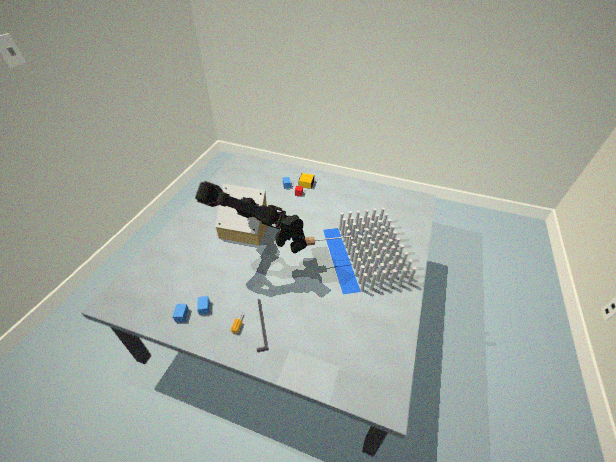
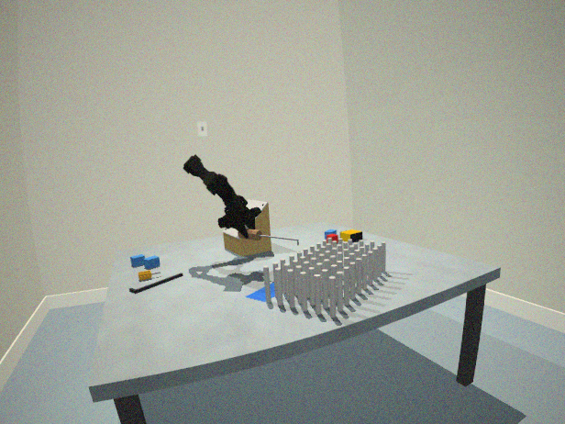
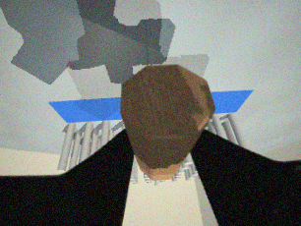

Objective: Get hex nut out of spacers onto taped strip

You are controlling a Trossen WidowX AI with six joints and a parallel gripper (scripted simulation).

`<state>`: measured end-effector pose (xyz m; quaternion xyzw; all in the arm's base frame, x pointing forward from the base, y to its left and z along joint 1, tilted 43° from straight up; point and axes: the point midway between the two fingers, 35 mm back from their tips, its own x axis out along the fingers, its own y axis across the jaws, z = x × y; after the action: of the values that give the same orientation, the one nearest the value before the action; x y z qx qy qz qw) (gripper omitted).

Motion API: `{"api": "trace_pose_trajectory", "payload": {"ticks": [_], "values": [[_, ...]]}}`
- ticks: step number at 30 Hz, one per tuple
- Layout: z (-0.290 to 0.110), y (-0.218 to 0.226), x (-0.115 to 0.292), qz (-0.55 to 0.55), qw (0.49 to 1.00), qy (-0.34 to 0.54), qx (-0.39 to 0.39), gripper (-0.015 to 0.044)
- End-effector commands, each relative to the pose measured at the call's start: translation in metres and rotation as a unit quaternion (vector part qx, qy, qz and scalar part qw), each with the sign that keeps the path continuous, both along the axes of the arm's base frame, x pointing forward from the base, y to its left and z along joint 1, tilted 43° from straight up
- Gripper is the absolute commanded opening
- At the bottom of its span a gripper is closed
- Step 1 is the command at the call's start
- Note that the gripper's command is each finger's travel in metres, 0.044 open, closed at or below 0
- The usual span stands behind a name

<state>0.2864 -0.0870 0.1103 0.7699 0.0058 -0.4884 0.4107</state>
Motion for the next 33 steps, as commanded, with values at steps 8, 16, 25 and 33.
{"api": "trace_pose_trajectory", "payload": {"ticks": [8, 16, 25, 33], "values": [[-0.045, -0.042, 0.004, 0.005, 1.0, -0.002, 0.001, 0.0], [-0.074, -0.072, -0.006, 0.006, 1.0, -0.005, -0.005, 0.0], [-0.079, -0.076, -0.008, 0.007, 1.0, -0.006, -0.006, 0.0], [-0.08, -0.074, -0.003, 0.007, 1.0, -0.006, -0.006, 0.0]]}}
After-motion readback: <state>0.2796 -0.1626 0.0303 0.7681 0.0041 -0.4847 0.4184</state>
